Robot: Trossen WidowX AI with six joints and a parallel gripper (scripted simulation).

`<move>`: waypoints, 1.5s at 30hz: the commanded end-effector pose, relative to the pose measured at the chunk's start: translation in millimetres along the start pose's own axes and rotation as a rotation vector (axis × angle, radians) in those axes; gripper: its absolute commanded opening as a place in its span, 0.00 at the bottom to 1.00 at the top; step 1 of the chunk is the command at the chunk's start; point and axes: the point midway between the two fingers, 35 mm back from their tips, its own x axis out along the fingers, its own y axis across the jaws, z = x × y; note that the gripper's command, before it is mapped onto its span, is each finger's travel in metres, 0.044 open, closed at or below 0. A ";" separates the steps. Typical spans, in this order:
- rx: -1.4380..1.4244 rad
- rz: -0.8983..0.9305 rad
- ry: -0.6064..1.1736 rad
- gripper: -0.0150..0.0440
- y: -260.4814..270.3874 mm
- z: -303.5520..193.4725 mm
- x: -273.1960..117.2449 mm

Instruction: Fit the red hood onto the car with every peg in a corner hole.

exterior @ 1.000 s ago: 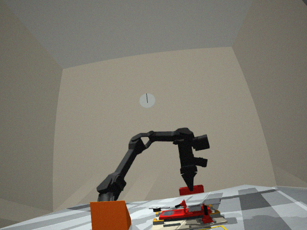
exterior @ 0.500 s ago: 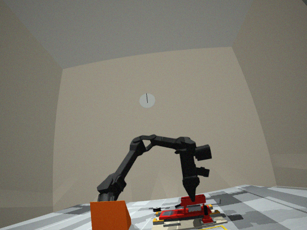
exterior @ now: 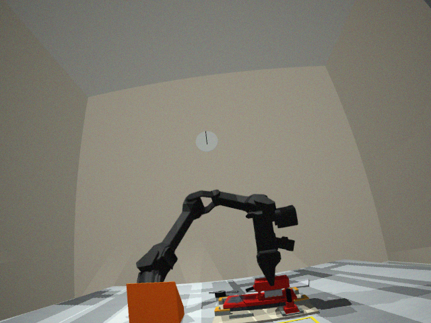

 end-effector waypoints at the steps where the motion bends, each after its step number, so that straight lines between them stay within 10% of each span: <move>1: 0.001 0.003 -0.002 0.25 1.3 0.7 0.4; 45: 0.001 0.004 -0.002 0.25 0.8 1.3 12.9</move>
